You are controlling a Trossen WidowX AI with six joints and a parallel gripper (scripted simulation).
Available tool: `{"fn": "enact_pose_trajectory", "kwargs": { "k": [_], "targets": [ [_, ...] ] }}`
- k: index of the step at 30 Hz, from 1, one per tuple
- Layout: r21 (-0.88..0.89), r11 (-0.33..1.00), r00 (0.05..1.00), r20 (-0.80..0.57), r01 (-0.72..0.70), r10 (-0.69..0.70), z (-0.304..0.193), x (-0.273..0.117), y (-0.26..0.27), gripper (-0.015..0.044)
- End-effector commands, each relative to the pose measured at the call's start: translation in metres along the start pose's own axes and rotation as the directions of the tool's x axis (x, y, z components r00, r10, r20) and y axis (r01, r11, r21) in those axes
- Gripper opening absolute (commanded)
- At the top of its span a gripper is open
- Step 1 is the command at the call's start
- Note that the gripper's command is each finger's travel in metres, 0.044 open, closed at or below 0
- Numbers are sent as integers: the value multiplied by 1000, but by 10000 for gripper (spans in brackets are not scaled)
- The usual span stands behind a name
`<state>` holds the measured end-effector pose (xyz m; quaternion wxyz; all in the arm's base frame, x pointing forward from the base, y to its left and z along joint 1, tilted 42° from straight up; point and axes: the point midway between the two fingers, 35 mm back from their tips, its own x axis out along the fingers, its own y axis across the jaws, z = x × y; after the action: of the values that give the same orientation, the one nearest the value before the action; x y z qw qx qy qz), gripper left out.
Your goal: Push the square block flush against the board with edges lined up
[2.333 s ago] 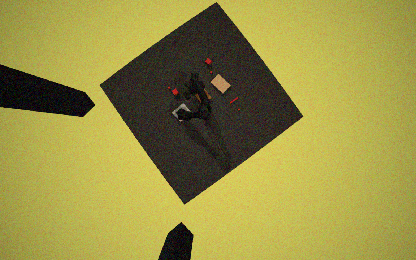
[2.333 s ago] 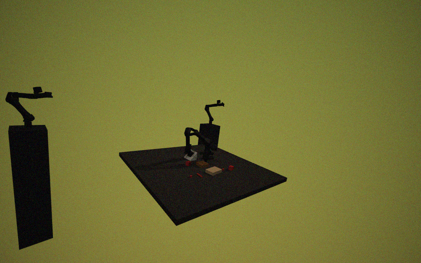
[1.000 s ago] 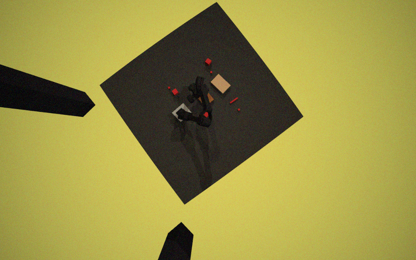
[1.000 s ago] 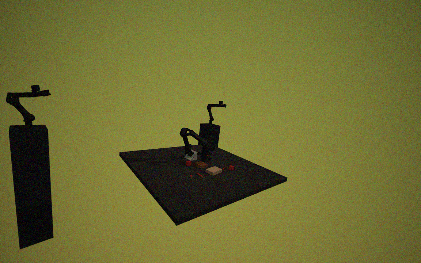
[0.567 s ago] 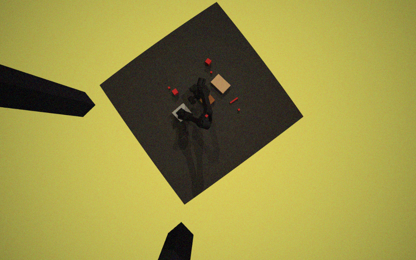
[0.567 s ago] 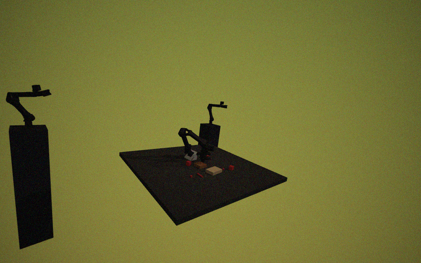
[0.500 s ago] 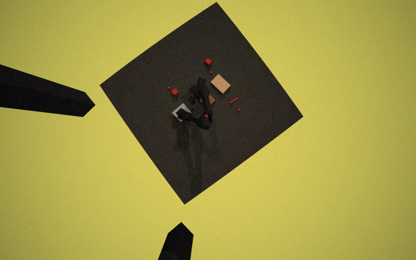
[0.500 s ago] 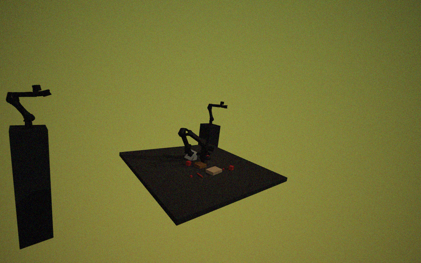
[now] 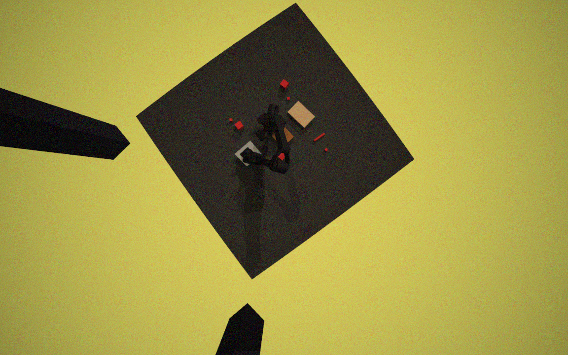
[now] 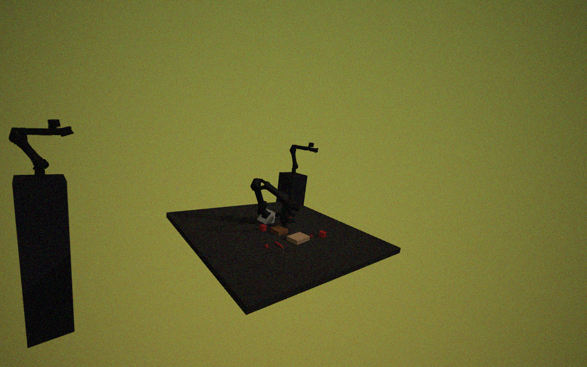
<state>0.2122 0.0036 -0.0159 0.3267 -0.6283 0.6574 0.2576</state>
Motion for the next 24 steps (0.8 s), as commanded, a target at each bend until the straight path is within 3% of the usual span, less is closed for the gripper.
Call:
{"fn": "enact_pose_trajectory", "kwargs": {
  "k": [1,18,24],
  "targets": [
    [-2,1000,1000,-1,-8,8,8,2,1,0],
    [0,1000,1000,-5,-8,8,35,3,2,0],
    [0,1000,1000,-3,-9,9,30,-52,0,0]
  ]
}}
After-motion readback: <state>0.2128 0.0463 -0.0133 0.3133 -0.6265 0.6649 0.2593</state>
